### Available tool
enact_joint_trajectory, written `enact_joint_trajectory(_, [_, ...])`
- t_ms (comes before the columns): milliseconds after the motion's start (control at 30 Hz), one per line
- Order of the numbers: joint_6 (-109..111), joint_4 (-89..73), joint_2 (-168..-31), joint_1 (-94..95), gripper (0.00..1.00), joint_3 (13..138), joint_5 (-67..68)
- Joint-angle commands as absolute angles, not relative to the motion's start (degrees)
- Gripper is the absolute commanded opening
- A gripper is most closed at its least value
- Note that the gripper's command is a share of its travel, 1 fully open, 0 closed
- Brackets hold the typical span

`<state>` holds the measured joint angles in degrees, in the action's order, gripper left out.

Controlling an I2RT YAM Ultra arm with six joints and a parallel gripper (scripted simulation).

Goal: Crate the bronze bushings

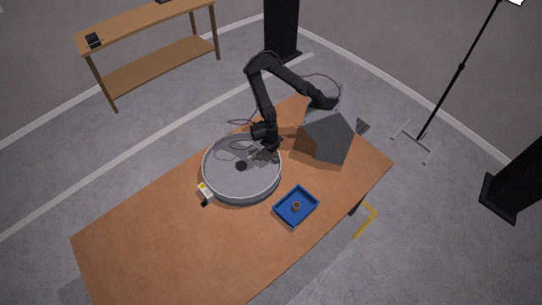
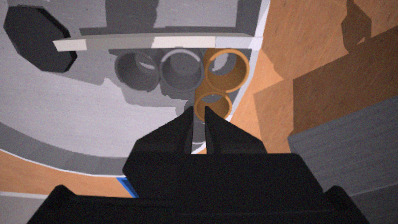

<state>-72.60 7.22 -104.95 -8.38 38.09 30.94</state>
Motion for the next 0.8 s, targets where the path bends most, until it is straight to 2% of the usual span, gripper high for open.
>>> enact_joint_trajectory(0, [-72.04,6.66,-103.30,-7.85,0.13,38.84,31.64])
enact_joint_trajectory(767, [-72.11,6.35,-103.09,-7.76,0.13,38.85,31.65])
